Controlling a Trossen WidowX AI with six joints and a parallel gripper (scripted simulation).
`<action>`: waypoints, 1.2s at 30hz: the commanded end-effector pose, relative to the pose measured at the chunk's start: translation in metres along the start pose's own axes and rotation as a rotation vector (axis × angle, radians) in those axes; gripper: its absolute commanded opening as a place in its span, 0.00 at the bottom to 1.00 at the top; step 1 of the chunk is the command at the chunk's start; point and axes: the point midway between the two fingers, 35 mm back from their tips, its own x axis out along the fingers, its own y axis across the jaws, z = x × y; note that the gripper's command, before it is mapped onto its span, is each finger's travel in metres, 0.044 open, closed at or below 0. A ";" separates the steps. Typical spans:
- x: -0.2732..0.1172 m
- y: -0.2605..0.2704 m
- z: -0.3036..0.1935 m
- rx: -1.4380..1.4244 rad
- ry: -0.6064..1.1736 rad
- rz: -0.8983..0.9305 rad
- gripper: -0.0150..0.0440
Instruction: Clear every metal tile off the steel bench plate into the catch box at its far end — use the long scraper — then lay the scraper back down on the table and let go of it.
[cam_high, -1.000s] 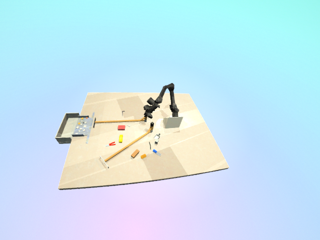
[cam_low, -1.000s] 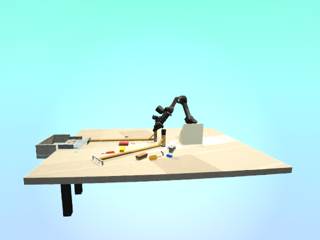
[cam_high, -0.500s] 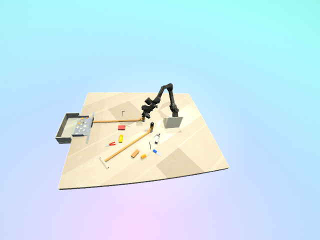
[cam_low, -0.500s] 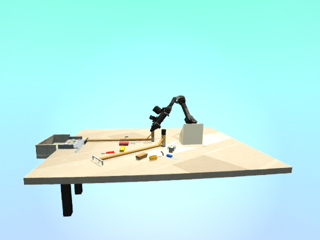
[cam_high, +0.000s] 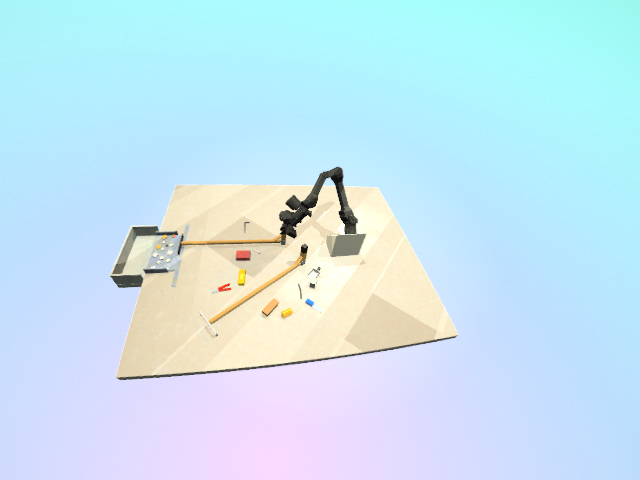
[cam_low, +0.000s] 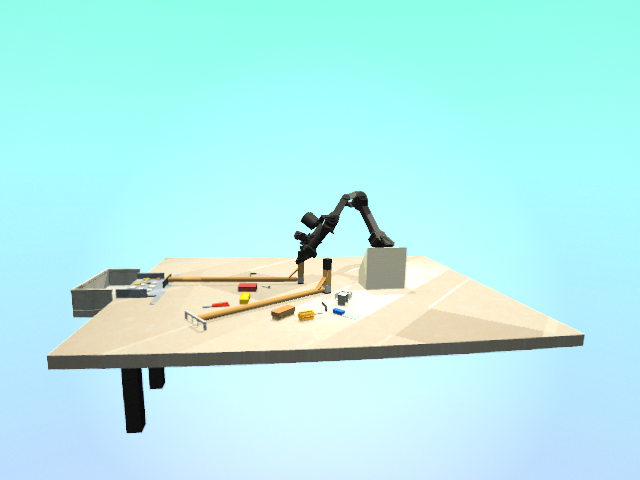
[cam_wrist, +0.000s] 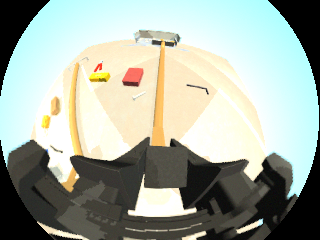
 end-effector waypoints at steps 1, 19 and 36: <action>0.003 -0.002 0.010 0.006 -0.012 0.000 0.25; 0.020 -0.010 0.031 0.007 -0.013 -0.001 0.25; 0.032 -0.013 0.049 0.008 -0.014 -0.002 0.25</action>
